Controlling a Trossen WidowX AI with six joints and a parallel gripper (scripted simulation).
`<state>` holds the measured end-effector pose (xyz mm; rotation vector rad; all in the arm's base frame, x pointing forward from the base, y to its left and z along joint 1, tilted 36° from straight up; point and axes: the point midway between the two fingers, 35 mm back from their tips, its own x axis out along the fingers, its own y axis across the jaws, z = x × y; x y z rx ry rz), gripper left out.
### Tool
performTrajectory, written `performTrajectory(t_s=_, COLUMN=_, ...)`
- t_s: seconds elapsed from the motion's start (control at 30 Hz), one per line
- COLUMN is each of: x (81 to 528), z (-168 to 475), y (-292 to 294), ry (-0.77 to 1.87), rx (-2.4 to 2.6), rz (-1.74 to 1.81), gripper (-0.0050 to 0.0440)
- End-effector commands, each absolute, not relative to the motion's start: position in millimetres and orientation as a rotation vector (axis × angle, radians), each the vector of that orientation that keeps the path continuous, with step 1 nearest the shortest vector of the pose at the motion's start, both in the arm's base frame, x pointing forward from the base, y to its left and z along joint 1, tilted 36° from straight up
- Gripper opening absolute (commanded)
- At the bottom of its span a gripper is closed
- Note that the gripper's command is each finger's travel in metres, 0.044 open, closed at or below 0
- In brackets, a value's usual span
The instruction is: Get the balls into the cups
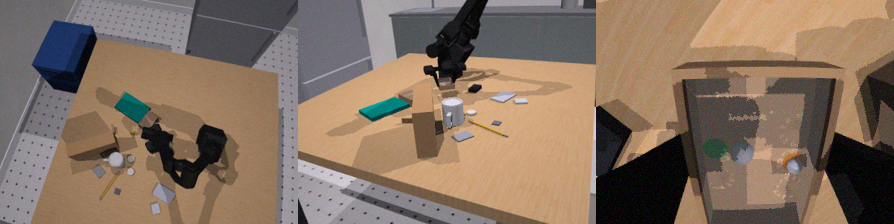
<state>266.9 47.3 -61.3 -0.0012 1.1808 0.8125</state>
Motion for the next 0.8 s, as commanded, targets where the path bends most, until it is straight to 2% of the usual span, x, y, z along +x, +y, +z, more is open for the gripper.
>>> performTrajectory(t_s=0.0, x=267.6, z=-60.2, y=47.2, ry=1.179, rx=-0.003, rz=0.806, gripper=0.0)
performTrajectory(t_s=0.77, x=268.4, z=-60.6, y=46.5, ry=1.188, rx=0.019, rz=0.842, gripper=0.0)
